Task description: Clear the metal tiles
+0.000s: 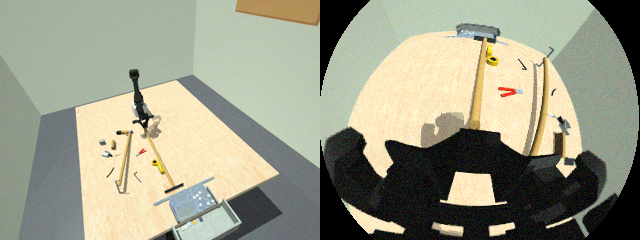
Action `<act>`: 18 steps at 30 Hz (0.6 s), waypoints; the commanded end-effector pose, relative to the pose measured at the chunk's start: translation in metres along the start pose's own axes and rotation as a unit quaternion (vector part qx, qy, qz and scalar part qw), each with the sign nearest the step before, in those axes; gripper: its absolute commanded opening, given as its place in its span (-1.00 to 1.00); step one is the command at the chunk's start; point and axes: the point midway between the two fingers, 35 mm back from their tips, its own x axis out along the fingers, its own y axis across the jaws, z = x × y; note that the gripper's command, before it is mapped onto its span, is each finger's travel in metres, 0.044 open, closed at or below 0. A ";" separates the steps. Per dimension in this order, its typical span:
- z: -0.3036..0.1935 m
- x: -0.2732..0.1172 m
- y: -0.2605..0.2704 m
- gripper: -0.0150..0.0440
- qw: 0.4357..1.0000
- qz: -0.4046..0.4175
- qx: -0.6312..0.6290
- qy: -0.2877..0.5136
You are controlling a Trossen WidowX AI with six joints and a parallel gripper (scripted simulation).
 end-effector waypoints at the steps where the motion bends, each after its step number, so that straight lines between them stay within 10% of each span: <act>1: 0.001 -0.001 0.000 -0.49 1.000 0.000 0.000 0.000; 18: 0.001 -0.001 0.021 -0.49 1.000 0.002 0.000 0.003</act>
